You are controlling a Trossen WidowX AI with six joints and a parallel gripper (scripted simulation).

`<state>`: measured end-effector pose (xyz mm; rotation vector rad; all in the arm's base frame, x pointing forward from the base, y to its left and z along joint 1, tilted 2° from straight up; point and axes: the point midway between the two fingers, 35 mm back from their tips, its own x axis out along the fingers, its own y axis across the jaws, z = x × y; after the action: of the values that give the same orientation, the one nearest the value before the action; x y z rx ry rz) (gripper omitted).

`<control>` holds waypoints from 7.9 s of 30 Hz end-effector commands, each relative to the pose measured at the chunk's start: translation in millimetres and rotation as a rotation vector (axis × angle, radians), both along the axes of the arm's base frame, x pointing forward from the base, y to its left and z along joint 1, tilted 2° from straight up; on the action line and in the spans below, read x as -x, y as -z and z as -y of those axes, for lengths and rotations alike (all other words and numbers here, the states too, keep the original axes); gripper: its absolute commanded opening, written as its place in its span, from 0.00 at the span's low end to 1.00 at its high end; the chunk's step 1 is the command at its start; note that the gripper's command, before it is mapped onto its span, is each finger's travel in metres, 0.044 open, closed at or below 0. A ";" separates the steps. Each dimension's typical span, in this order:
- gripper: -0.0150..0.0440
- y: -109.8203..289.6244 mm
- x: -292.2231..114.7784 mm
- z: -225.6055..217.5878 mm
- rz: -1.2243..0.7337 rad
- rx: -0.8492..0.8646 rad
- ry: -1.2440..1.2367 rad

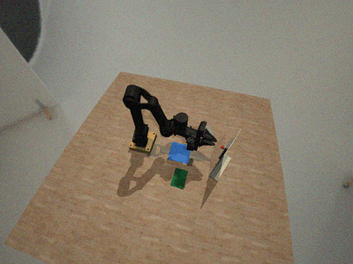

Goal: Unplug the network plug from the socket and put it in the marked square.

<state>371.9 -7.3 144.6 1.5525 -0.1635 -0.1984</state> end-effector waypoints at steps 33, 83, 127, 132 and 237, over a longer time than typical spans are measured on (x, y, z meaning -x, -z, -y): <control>0.43 -1.5 -38.3 20.4 0.007 0.003 -0.004; 0.25 -1.2 -19.4 10.6 0.006 0.002 -0.004; 0.25 -0.8 2.5 -11.5 0.004 0.001 -0.004; 0.25 -0.8 4.8 -13.7 0.004 0.000 -0.004; 0.25 57.4 113.8 -1.4 -0.784 -0.051 -0.149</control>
<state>267.2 -6.1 90.9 1.4185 0.5234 -0.6443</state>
